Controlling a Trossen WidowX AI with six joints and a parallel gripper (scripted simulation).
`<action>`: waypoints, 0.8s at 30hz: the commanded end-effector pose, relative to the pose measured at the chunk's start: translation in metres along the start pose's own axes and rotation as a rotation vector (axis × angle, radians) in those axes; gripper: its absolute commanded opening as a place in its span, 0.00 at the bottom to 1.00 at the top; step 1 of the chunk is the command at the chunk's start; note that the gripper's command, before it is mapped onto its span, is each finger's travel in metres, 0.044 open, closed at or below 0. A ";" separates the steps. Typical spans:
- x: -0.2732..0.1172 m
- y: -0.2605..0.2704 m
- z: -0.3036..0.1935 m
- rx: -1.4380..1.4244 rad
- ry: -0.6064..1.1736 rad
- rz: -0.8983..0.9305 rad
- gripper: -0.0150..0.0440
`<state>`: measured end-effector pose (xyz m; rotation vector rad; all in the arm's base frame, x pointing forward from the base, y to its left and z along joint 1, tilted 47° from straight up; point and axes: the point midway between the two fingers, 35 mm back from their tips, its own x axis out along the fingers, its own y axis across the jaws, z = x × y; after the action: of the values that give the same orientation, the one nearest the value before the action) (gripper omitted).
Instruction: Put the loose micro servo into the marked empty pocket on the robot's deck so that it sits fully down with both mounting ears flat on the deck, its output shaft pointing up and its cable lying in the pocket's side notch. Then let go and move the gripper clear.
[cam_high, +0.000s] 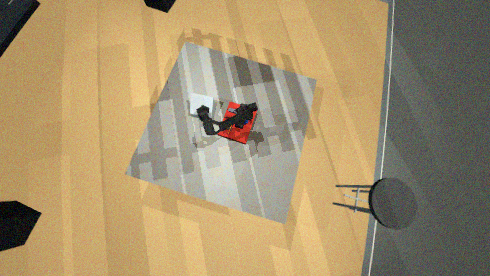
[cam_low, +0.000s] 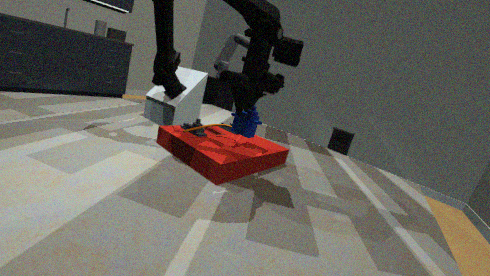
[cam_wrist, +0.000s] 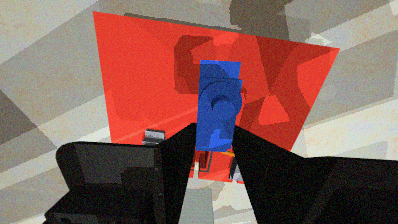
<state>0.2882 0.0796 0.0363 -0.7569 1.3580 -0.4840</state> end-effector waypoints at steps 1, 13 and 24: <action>-0.001 0.001 0.000 0.078 -0.001 0.006 0.25; -0.001 0.003 -0.022 0.077 0.000 0.006 0.25; -0.001 0.008 -0.072 0.075 0.002 0.007 0.25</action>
<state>0.2318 0.0722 0.0302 -0.6965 1.3360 -0.5300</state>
